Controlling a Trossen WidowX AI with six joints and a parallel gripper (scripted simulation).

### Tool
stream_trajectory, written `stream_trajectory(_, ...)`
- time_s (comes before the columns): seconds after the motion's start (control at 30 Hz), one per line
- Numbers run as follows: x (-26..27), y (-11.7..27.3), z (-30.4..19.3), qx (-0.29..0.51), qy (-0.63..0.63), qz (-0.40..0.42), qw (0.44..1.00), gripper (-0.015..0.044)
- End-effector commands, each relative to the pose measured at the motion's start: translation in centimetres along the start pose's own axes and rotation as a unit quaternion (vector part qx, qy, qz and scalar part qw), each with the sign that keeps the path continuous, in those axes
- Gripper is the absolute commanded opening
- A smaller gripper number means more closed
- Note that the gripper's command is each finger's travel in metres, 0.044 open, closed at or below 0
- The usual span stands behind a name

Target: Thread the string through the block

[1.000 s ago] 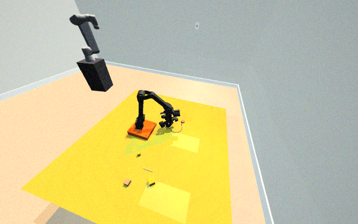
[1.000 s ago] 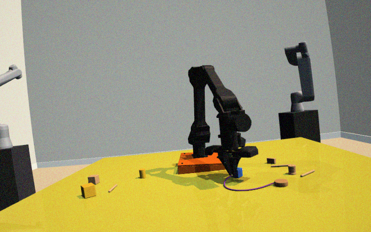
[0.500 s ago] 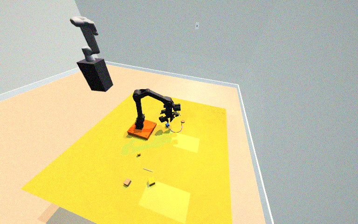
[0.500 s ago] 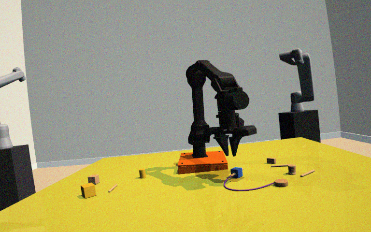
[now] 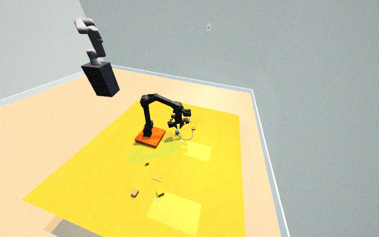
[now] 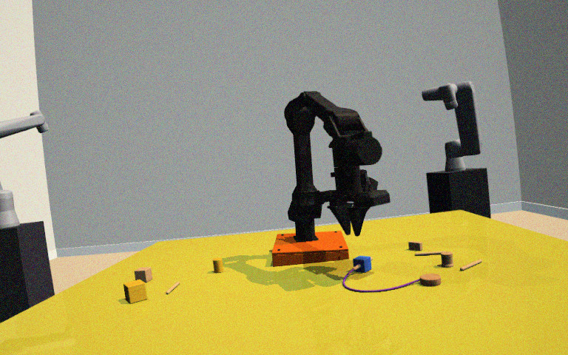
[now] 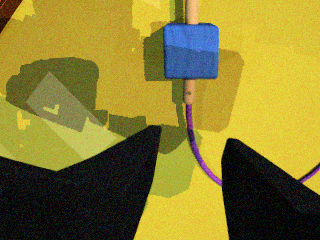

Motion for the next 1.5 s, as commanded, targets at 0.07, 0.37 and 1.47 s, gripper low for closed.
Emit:
stream_trajectory(0.07,0.2,0.0,1.0,-0.001,-0.258,-0.001,0.966,0.0124)
stream_trajectory(0.37,0.5,0.1,2.5,-0.004,-0.613,-0.001,0.790,0.0124)
stream_trajectory(1.47,1.2,0.2,5.1,-0.007,-0.993,0.005,0.117,0.0124)
Point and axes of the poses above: the point midway between the two fingers, 35 mm back from their tips, its own y axis back along the fingers, its own x axis across the jaws, z = x × y, the point moved 4 cm from there along y, back along the fingers, and after that the axes turned 4 degrees about -y, right-handed, at the moved point
